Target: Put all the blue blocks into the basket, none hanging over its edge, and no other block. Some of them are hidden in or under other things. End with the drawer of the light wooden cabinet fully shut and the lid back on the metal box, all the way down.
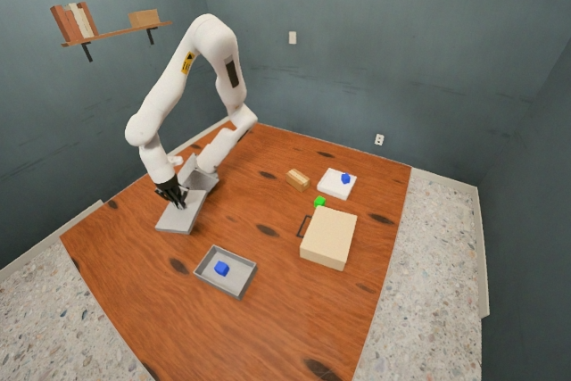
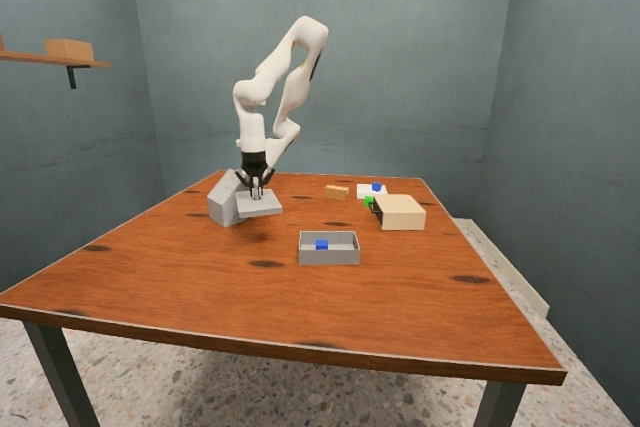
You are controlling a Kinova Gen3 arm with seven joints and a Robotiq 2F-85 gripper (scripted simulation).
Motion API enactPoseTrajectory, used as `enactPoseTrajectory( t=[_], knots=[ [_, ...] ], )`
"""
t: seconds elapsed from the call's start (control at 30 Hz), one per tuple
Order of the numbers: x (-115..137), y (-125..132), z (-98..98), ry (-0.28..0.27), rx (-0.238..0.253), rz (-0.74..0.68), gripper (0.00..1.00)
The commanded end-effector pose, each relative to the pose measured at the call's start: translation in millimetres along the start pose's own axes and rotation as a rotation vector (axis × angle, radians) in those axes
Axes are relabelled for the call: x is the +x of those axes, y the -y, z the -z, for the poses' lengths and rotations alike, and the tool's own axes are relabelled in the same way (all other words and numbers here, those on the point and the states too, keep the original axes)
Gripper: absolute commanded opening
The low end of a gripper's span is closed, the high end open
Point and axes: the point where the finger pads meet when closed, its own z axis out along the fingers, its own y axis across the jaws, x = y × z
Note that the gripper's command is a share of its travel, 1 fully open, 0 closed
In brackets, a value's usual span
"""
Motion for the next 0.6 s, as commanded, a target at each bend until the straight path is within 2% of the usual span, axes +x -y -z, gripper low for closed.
enactPoseTrajectory(
  t=[0.0, 0.57],
  knots=[
    [-1, 0, -5.7, 0.004, -0.001, 0.002, 0.1],
    [-1, 0, -32.8, 0.004, -0.001, 0.002, 0.1]
  ],
)
